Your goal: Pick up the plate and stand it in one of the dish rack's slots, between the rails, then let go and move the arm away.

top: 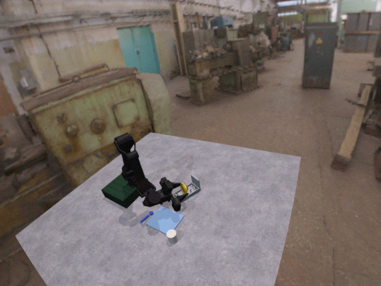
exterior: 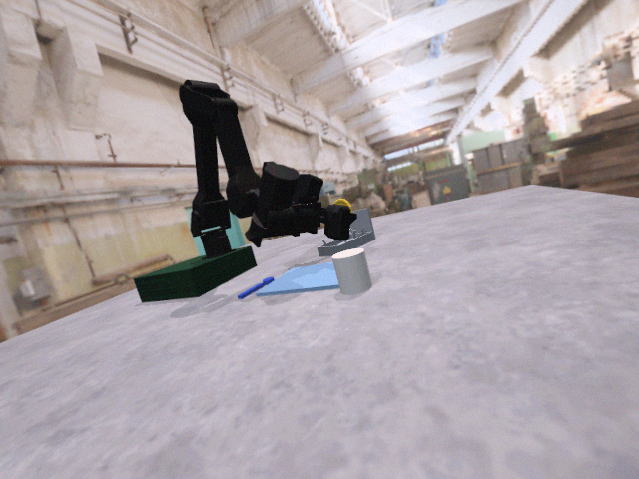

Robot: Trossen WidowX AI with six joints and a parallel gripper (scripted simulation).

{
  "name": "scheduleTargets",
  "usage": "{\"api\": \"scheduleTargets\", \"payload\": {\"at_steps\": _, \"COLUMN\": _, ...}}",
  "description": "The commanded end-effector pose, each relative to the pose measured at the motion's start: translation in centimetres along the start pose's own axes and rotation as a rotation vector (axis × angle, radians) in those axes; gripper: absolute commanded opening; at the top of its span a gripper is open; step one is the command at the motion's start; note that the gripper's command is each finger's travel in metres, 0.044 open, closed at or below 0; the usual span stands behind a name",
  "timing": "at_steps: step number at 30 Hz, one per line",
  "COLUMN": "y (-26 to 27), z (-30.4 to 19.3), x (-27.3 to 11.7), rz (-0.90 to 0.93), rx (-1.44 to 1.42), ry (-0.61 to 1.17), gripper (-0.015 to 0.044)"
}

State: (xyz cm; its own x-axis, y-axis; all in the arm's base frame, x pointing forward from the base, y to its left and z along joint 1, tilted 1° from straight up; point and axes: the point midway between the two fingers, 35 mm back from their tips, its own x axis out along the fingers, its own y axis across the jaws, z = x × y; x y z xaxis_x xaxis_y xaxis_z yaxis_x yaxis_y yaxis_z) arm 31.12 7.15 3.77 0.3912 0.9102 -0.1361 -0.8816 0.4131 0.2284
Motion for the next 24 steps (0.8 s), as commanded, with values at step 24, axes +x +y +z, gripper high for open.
{"api": "scheduleTargets", "payload": {"at_steps": 24, "y": 3.3, "z": -1.0, "x": -1.4, "rz": 0.100, "rx": -0.232, "ry": -0.114, "gripper": 0.0000}}
